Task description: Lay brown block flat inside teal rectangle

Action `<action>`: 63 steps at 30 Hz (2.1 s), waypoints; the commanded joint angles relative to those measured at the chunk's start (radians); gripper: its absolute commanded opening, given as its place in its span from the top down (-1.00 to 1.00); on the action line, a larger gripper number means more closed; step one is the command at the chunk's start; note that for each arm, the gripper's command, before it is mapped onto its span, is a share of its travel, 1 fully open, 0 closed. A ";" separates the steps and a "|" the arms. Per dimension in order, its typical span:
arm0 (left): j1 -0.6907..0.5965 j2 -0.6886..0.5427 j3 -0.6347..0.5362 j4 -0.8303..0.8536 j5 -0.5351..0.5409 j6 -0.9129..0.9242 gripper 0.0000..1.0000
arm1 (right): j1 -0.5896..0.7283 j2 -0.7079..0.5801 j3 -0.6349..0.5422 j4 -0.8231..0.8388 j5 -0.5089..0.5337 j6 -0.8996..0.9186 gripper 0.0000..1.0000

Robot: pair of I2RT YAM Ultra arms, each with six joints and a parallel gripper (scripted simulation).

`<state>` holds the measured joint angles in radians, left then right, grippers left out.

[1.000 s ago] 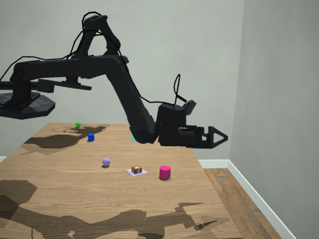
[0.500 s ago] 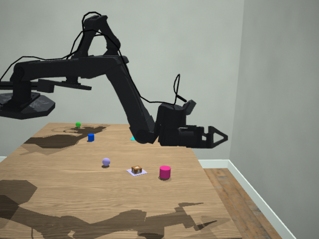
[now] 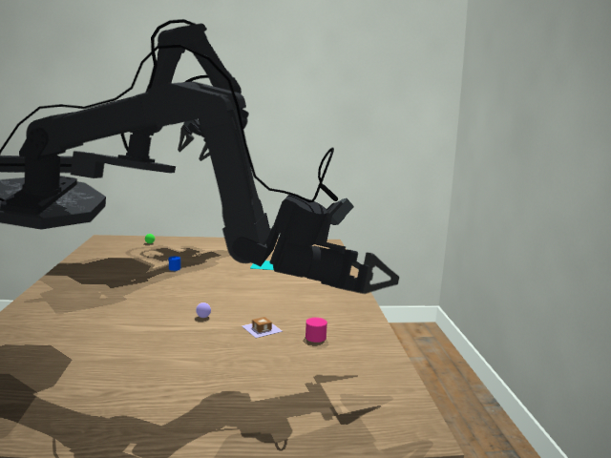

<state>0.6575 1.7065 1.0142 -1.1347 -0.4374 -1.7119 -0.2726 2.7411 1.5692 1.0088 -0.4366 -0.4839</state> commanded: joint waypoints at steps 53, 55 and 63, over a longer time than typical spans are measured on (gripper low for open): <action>-0.893 0.403 -0.600 2.047 -0.013 1.344 -1.00 | 0.438 -0.292 -0.783 -0.253 0.520 0.395 -1.00; -0.889 0.456 -0.594 2.120 0.028 1.413 -1.00 | 0.439 -0.292 -0.783 -0.240 0.517 0.387 -1.00; -0.854 0.653 -0.532 2.347 0.207 1.667 -1.00 | 0.440 -0.292 -0.783 -0.240 0.511 0.387 -1.00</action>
<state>-0.2153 2.3100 0.4465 1.0725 -0.3241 -0.1864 0.1562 2.4722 0.8024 0.7750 0.0731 -0.1078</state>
